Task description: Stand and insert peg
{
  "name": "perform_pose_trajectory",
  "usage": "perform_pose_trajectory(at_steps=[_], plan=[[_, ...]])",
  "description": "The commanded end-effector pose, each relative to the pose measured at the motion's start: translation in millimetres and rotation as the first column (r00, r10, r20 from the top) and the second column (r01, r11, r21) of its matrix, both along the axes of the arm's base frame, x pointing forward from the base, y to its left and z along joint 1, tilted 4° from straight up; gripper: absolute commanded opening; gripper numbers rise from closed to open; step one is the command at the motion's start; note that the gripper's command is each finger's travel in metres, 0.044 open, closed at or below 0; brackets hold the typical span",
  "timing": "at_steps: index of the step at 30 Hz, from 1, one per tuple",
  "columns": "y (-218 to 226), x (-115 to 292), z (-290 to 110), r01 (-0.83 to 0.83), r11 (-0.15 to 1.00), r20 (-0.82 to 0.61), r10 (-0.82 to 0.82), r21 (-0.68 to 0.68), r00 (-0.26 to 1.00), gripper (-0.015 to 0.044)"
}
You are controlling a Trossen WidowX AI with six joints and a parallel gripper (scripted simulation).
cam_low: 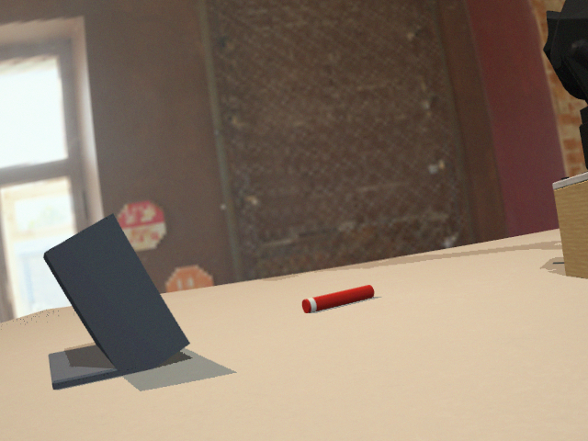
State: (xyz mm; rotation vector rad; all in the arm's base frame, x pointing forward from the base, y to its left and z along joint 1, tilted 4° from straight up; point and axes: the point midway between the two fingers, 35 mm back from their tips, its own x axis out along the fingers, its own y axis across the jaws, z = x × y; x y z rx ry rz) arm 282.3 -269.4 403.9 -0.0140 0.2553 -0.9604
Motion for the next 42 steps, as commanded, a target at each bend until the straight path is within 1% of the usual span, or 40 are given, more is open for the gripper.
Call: perform_pose_trajectory(at_steps=[1,6,12,23,33,42], plan=[[3.4,20.3,-38.4,-0.07,0.997,-0.139,0.075,0.042,0.987,0.044],[10.0,37.3,-79.7,-0.136,0.986,-0.28,0.158,0.096,0.947,0.044],[22.2,52.5,-129.1,-0.211,0.962,-0.429,0.266,0.173,0.863,0.044],[54.1,64.5,-216.0,-0.321,0.884,-0.627,0.468,0.34,0.623,0.044],[90.5,58.0,-287.1,-0.375,0.773,-0.701,0.628,0.512,0.337,0.044],[126.2,39.1,-341.9,-0.372,0.645,-0.677,0.734,0.668,0.055,0.044]])
